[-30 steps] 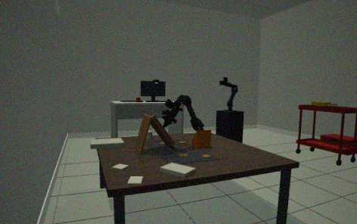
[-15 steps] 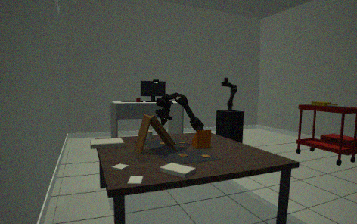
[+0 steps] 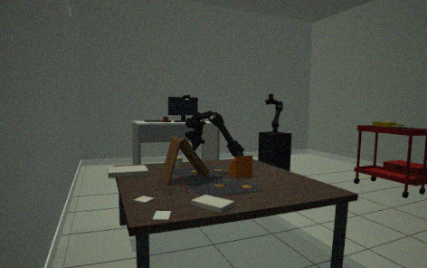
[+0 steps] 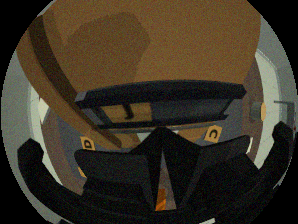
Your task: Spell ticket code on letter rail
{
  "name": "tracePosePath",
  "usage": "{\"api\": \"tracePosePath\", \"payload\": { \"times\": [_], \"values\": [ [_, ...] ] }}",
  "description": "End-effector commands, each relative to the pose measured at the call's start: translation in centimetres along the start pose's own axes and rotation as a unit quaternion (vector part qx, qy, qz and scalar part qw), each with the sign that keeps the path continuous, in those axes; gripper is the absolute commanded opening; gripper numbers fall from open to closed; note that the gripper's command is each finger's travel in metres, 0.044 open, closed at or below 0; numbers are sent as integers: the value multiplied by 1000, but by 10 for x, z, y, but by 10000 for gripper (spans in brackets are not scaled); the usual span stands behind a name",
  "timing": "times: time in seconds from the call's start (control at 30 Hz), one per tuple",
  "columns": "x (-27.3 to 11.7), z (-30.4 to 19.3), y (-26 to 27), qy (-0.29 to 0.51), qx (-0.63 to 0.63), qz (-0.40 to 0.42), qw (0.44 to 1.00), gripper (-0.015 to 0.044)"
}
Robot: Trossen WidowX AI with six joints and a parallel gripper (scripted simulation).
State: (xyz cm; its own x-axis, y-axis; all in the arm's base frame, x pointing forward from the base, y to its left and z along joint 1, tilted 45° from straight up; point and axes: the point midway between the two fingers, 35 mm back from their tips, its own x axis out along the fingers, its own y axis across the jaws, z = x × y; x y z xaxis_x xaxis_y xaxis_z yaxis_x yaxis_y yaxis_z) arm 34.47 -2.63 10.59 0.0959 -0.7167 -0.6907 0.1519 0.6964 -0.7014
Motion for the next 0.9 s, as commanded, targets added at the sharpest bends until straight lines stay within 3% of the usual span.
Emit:
{"api": "tracePosePath", "payload": {
  "times": [0.0, 0.87],
  "values": [
    [2, 3, 2, 0, -2, 1, 1000, 0],
    [12, 11, 2, 0, -1, 1, 1000, 0]
  ]
}}
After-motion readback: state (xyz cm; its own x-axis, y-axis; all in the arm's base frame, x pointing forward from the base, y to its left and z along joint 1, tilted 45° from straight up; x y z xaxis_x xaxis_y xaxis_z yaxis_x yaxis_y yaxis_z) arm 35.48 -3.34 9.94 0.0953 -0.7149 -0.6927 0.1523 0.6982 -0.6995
